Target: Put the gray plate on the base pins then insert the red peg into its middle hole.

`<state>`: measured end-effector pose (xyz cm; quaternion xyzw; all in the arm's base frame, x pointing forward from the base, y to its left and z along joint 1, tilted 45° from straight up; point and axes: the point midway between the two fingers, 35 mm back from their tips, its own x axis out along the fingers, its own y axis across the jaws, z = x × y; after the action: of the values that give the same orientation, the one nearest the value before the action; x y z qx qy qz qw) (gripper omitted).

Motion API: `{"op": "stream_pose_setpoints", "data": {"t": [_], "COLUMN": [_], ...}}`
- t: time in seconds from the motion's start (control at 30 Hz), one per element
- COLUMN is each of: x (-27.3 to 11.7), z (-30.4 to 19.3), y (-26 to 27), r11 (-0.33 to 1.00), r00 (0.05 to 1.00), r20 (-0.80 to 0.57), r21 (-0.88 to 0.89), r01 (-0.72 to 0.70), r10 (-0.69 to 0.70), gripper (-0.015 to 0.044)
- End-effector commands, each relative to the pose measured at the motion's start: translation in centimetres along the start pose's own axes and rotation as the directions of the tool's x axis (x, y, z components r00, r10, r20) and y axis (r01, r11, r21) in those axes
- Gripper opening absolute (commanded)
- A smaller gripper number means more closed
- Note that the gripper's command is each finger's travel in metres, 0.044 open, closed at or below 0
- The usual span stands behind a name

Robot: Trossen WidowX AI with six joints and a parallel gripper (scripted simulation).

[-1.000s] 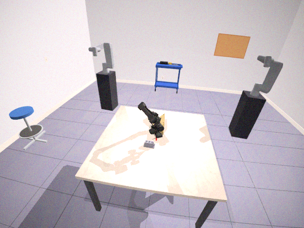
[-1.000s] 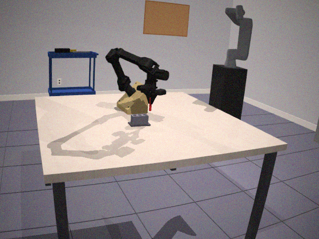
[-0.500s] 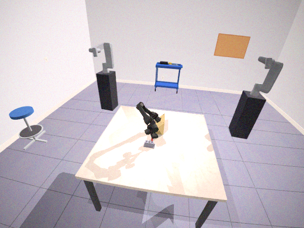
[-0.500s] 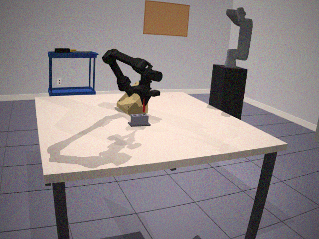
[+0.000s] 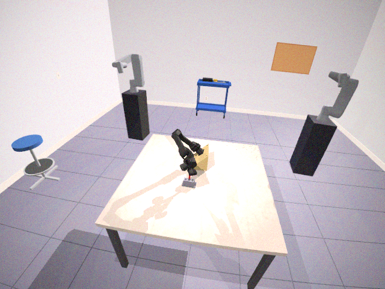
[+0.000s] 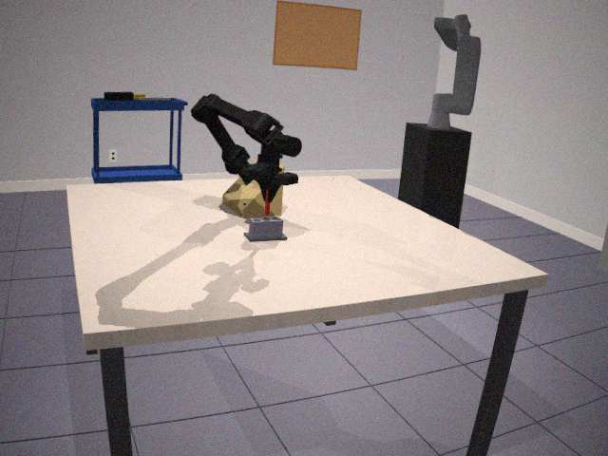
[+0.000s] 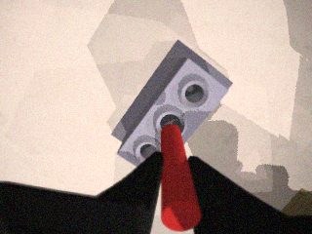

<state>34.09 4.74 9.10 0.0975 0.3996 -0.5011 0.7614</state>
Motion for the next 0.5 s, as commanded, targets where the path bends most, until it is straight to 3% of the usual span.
{"op": "stream_pose_setpoints", "data": {"t": [0.0, 0.47], "x": [-0.01, 0.0], "z": [0.13, 0.04], "y": [-0.04, -0.01], "r11": [1.0, 1.0], "r00": [1.0, 1.0], "r20": [0.003, 0.0], "r21": [-0.004, 0.0], "r01": [0.001, 0.0], "r10": [-0.001, 0.0], "gripper": [0.0, 0.0]}}
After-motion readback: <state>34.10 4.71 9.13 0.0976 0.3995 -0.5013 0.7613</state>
